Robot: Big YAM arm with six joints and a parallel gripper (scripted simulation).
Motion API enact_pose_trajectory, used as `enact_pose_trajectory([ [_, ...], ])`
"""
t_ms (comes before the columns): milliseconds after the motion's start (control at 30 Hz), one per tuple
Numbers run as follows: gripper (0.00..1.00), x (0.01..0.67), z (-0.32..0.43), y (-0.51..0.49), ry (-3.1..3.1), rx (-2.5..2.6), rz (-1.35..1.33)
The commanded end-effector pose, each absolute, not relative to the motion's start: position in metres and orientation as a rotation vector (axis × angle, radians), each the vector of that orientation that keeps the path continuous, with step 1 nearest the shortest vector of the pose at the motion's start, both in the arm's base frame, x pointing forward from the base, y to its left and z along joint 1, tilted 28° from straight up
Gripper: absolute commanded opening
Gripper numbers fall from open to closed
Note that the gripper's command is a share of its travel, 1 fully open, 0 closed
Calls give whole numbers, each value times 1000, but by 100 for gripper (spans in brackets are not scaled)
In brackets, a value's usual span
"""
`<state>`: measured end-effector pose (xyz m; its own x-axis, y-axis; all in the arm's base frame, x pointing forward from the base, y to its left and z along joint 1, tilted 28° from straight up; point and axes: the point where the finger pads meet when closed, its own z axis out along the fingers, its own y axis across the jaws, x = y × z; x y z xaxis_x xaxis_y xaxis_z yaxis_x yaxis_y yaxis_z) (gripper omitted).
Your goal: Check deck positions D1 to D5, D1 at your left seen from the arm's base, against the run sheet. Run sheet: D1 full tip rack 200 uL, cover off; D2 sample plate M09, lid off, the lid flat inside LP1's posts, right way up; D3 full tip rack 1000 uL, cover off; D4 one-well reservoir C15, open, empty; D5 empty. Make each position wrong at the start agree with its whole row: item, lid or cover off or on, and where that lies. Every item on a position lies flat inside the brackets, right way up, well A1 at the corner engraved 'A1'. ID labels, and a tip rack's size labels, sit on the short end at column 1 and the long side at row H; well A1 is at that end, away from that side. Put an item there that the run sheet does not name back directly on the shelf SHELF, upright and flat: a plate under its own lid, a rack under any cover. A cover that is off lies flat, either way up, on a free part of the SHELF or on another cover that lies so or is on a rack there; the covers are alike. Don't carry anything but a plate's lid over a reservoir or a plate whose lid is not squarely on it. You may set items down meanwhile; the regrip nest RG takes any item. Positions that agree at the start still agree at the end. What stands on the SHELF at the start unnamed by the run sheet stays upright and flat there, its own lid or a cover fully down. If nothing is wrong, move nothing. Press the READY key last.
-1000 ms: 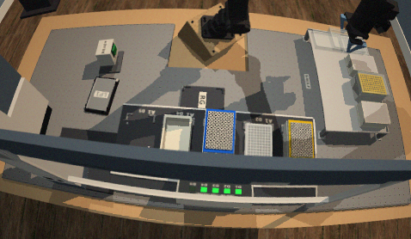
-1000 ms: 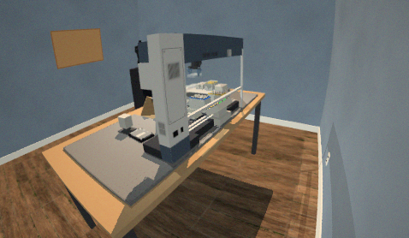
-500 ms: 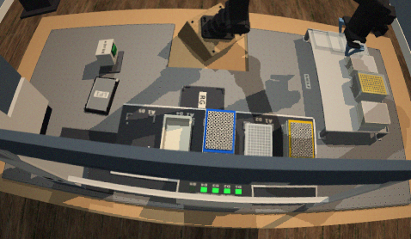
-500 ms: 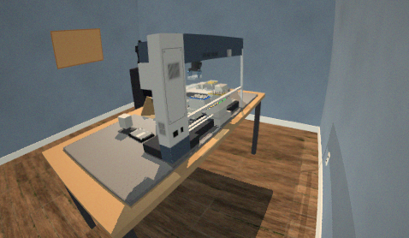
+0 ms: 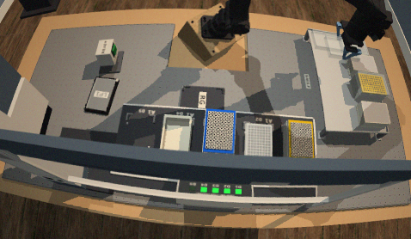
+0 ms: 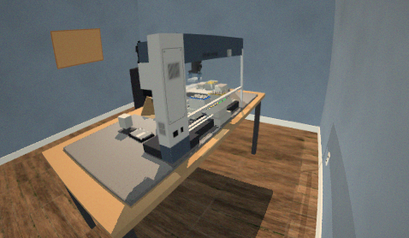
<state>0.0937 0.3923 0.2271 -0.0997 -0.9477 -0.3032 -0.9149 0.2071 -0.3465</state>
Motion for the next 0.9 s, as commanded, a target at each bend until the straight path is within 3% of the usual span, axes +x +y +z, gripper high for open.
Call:
enact_pose_trajectory([
  [0,0,99,226,400,2023,-1717,-77],
  [867,0,115,194,410,2019,-1711,-69],
])
